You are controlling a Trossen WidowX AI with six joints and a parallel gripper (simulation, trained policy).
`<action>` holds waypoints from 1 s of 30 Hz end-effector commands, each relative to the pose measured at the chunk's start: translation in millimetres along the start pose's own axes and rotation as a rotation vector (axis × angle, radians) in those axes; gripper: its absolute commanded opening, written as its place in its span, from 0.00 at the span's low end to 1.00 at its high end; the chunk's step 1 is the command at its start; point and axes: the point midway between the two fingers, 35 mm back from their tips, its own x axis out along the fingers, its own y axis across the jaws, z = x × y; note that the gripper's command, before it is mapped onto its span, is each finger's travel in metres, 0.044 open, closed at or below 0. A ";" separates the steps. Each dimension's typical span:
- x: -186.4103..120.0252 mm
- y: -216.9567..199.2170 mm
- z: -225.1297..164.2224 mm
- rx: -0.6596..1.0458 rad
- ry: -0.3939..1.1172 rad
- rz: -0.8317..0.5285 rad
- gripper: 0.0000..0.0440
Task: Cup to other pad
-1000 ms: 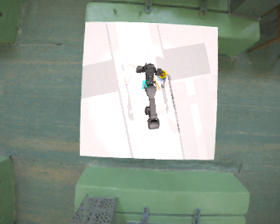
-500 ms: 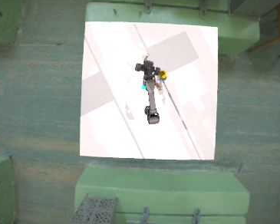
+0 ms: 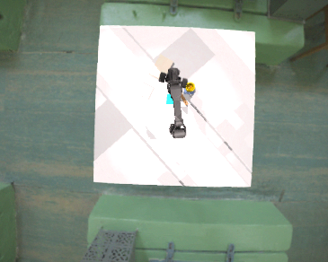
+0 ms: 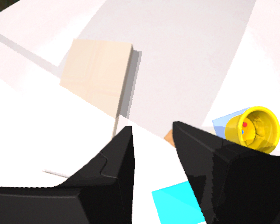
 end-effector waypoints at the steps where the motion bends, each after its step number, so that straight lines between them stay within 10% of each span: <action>1: 3.3 -4.1 -1.2 -0.005 0.043 -0.026 0.27; 30: 32.6 -63.0 -26.6 -0.108 0.437 -0.187 0.24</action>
